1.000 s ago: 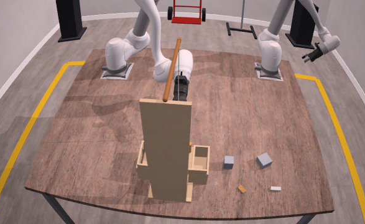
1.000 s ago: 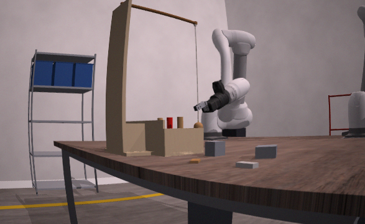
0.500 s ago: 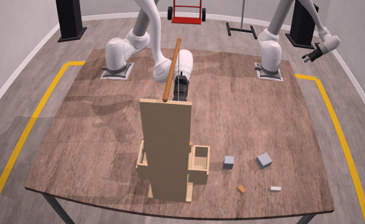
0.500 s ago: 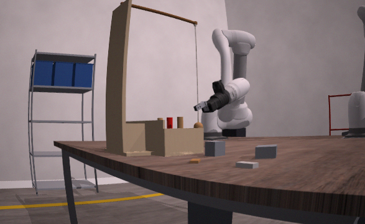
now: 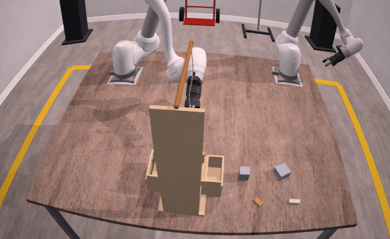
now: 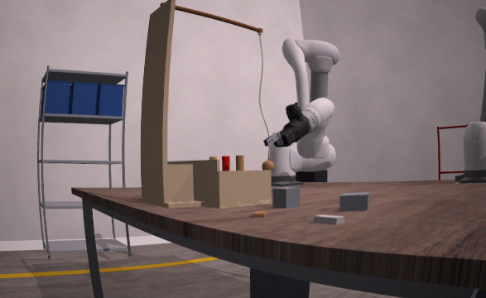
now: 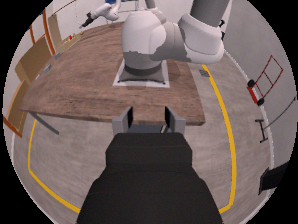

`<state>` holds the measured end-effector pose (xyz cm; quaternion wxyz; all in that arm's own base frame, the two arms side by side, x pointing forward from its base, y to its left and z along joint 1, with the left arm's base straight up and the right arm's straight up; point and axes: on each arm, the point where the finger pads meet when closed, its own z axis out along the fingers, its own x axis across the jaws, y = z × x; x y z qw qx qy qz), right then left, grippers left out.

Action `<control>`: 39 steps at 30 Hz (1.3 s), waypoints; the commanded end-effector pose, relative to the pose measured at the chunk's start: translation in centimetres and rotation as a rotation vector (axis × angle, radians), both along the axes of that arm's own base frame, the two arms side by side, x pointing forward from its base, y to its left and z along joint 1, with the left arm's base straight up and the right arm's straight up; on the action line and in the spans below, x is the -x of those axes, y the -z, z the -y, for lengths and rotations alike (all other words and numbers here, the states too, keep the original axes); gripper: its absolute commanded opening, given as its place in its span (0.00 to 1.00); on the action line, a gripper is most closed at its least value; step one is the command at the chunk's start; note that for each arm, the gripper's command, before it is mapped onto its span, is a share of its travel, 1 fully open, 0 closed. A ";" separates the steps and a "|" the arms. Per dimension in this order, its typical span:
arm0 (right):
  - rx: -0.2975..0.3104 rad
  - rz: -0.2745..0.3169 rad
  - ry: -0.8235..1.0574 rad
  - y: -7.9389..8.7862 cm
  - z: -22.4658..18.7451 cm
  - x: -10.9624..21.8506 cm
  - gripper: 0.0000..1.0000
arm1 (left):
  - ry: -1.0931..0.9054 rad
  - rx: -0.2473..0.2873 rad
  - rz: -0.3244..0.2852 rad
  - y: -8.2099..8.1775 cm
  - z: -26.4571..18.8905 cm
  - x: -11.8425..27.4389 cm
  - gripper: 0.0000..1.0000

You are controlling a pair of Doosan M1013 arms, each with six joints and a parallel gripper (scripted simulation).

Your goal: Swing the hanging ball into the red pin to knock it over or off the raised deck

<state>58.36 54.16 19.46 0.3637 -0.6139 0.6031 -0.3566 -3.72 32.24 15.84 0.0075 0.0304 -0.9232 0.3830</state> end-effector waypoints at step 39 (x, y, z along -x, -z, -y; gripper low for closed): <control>0.007 -0.367 0.002 -3.6 0.2 13.8 0.00 | 0.000 -0.001 0.000 0.0 0.0 0.0 1.00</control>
